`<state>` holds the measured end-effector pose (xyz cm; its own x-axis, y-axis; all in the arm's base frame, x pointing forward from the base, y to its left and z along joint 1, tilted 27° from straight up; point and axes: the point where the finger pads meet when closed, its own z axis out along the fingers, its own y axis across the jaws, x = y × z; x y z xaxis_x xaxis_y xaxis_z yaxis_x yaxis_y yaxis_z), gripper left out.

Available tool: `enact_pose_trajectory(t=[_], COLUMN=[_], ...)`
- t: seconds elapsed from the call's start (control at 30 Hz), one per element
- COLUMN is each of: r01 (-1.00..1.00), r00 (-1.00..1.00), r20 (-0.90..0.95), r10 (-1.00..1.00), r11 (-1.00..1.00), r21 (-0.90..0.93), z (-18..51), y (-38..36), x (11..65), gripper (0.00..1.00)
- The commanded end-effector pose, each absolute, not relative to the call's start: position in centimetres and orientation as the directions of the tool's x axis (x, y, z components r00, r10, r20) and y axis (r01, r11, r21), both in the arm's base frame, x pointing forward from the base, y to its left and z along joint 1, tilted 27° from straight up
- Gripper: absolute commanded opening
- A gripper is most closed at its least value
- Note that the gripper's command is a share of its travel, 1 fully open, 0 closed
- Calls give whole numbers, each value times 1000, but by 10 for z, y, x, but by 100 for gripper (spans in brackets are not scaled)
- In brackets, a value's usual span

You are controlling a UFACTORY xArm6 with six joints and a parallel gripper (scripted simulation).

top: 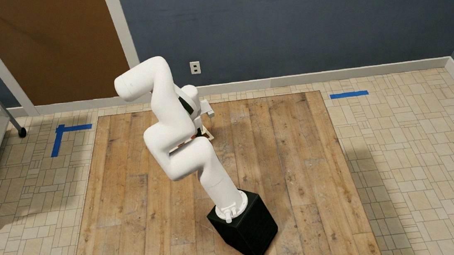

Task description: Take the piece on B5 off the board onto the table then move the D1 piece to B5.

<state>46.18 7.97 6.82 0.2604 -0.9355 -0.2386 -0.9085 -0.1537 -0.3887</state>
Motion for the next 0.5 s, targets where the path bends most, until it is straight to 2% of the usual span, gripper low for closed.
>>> enact_pose_trajectory(t=[0.0, 0.47], r01=[-907, -907], r00=[261, 261], r20=[-238, -238], r10=[-936, -936], r11=[-153, -153], r21=[-391, -391], z=[69, 70], y=[79, 80], x=[463, 464], gripper=[35, 35])
